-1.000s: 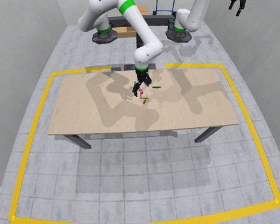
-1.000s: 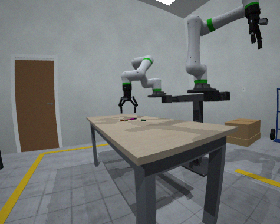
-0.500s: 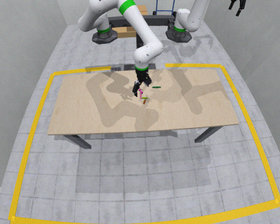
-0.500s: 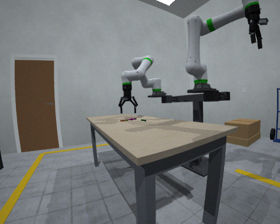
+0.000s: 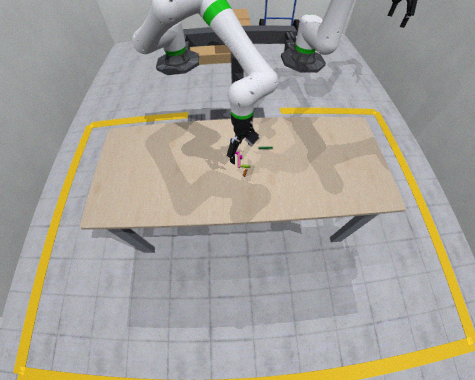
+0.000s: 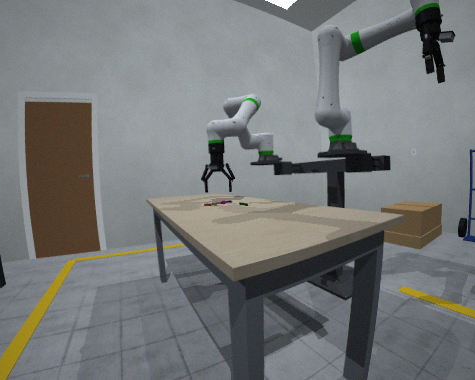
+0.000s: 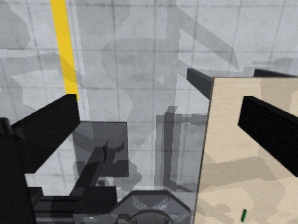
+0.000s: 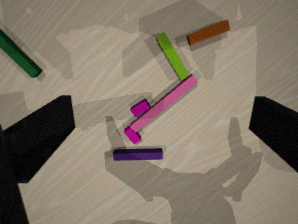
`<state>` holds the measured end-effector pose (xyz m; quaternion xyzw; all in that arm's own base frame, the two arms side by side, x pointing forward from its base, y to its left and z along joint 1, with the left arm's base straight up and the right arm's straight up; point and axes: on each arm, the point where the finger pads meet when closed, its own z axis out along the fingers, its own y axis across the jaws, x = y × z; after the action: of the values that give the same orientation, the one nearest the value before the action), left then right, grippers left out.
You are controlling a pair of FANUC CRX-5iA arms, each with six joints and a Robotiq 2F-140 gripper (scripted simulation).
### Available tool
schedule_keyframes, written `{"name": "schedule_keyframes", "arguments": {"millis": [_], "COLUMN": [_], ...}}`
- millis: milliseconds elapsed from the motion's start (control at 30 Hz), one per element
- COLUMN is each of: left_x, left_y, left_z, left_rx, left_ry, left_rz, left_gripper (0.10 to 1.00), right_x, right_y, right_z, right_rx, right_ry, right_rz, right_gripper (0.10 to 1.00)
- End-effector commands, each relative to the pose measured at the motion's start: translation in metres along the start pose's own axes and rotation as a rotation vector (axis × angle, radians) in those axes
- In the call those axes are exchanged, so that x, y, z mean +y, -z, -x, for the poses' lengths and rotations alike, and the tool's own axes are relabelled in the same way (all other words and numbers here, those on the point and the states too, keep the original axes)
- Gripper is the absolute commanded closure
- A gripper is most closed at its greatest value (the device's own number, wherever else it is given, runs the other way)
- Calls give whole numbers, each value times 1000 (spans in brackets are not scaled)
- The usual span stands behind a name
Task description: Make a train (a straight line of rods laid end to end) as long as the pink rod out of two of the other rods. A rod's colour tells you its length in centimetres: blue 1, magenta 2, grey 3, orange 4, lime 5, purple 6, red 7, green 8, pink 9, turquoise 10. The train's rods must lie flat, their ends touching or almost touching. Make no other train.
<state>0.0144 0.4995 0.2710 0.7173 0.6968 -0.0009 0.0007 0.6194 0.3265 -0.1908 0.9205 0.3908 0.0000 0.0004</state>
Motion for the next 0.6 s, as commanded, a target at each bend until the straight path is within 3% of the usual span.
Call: {"name": "schedule_keyframes", "arguments": {"millis": [0, 100, 167, 567], "left_x": [0, 0, 0, 0], "left_y": [1, 1, 1, 1], "left_z": [0, 0, 0, 0], "left_rx": [2, 2, 2, 2], "left_ry": [0, 0, 0, 0], "left_rz": [0, 0, 0, 0], "left_gripper": [98, 98, 98, 98], "right_x": [-16, -20, -34, -83], "right_y": [2, 2, 2, 2], "right_z": [-10, -12, -19, -40], "right_rx": [2, 2, 2, 2], "right_ry": [168, 201, 343, 810], "right_rz": [0, 0, 1, 1], "right_gripper": [98, 98, 98, 98]}}
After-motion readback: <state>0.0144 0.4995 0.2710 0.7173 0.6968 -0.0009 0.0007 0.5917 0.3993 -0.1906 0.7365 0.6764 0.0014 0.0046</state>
